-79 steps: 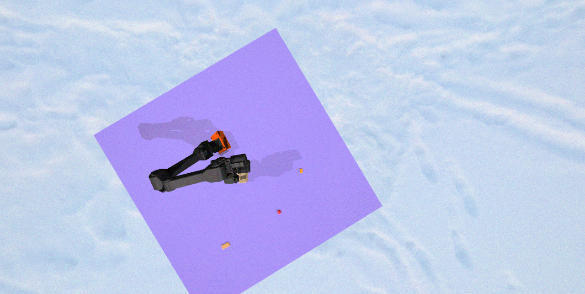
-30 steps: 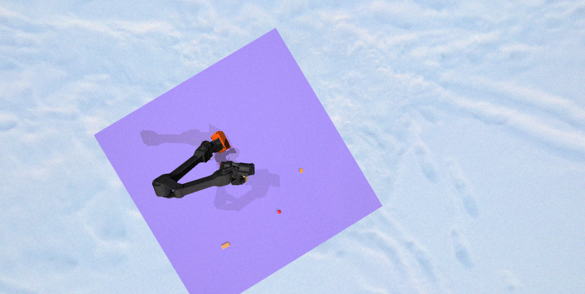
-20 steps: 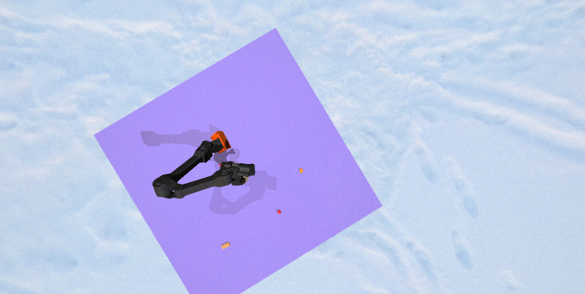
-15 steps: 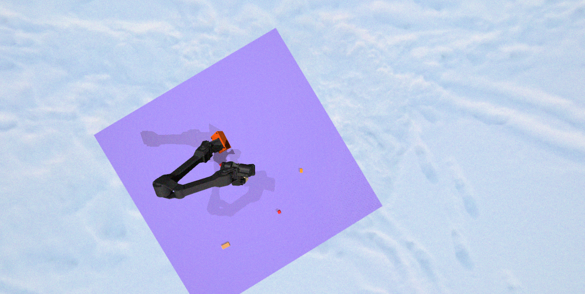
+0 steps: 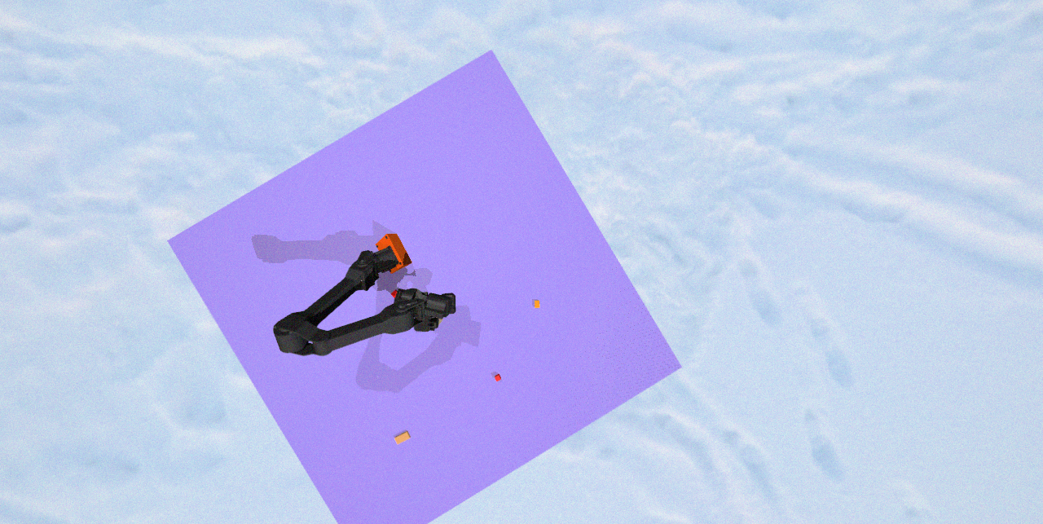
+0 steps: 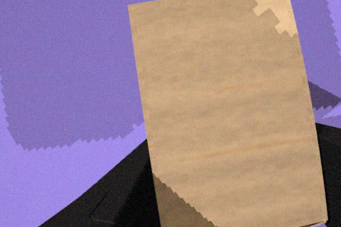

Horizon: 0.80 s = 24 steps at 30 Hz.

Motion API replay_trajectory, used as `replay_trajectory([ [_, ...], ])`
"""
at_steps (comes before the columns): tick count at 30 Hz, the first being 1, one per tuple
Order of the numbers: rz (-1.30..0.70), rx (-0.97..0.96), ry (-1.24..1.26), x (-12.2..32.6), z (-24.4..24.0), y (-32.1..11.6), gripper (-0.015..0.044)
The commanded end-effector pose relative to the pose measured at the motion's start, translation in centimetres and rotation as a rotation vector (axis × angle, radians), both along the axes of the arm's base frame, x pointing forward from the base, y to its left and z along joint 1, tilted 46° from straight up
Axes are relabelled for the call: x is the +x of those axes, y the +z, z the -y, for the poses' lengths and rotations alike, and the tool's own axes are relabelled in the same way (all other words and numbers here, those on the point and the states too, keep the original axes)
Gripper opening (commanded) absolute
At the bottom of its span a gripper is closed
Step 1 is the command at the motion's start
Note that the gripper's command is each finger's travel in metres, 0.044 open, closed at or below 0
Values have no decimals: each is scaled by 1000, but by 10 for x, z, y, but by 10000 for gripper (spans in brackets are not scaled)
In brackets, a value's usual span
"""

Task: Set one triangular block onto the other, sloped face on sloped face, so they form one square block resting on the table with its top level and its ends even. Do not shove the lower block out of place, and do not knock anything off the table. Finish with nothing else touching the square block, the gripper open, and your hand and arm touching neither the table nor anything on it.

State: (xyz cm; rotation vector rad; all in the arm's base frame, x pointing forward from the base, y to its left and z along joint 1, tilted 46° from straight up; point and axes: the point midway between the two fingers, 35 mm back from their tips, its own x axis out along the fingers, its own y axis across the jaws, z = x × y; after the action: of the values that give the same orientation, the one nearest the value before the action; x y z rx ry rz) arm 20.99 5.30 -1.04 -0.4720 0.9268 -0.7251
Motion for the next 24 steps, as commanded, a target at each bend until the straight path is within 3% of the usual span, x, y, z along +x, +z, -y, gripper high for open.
replay_trajectory([
  [1,-4,-12,6,0,4,-2,0],
  [24,-4,-15,7,1,7,-3,0],
])
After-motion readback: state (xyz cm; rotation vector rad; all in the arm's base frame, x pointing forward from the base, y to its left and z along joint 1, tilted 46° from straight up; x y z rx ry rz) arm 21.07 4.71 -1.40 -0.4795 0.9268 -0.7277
